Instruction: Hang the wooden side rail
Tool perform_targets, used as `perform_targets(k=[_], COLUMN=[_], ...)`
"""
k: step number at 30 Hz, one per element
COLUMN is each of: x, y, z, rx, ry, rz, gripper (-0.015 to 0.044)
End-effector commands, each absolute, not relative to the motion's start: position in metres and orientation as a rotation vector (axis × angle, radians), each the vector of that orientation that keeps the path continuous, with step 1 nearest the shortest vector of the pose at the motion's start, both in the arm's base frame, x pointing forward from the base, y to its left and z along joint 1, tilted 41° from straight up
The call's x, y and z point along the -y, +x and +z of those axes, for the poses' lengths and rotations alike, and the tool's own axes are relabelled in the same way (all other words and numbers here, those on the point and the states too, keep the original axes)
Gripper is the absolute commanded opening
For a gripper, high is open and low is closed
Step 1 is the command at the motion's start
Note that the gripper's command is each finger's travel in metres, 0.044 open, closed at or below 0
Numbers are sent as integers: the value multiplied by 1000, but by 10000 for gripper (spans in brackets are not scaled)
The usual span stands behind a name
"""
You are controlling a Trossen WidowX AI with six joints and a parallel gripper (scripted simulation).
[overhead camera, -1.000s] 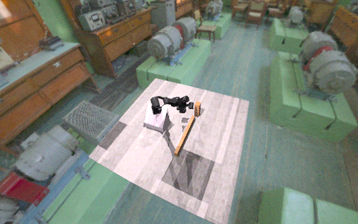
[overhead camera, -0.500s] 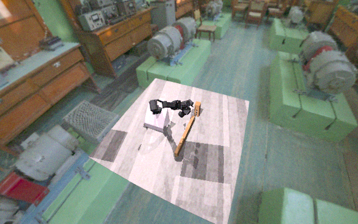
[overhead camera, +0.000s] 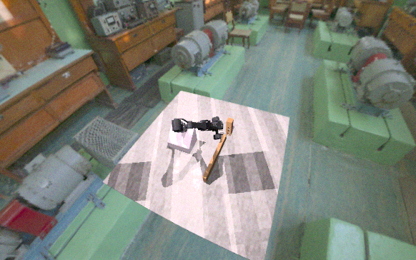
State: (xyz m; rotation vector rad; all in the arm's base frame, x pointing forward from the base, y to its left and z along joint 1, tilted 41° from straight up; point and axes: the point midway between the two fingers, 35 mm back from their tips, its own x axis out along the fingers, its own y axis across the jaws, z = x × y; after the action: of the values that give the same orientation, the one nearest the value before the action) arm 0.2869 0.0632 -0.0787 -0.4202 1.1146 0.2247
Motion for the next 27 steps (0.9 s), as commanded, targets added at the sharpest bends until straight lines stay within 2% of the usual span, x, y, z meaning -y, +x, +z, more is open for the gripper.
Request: perform_targets(k=[1,27], x=[-56,-55], y=[297,297], z=[-67,-67], rx=[-933,-911], ry=[-1033,-1083], rz=[713,748], gripper=[440,440])
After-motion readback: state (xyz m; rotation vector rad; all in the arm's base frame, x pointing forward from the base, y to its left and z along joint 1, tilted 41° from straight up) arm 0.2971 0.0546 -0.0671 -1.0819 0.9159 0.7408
